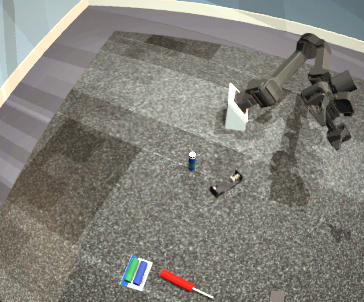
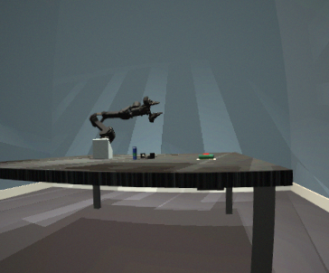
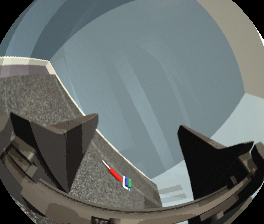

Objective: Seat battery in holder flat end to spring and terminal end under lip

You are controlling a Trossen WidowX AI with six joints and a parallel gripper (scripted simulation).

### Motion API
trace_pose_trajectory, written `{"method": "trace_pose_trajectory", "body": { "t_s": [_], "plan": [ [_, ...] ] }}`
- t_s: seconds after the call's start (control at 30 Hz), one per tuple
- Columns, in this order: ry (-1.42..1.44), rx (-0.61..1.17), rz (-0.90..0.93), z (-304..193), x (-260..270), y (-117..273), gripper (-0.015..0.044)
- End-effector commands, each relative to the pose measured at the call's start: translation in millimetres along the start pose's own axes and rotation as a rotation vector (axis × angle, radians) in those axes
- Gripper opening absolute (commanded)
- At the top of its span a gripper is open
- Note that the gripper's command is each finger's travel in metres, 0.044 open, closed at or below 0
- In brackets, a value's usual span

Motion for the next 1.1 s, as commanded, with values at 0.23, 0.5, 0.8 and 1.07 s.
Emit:
{"method": "trace_pose_trajectory", "body": {
  "t_s": [0.23,0.5,0.8,1.07],
  "plan": [
    [0.057,0.487,-0.035,-53,-34,-52,0.0190],
    [-0.082,1.035,-0.040,-120,-92,-81,0.0000],
    [-0.480,1.531,0.019,-190,-156,-75,0.0000],
    [-0.899,1.762,0.094,-235,-197,-56,0.0000]
  ]
}}
Point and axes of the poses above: the point midway between the two fingers, 35 mm back from their tips, its own y axis back along the fingers, its own x axis across the jaws, z = x × y, the point moved 10 cm from there along y, back along the fingers, and after that the axes turned 7 degrees about -y, right-handed, at the moved point
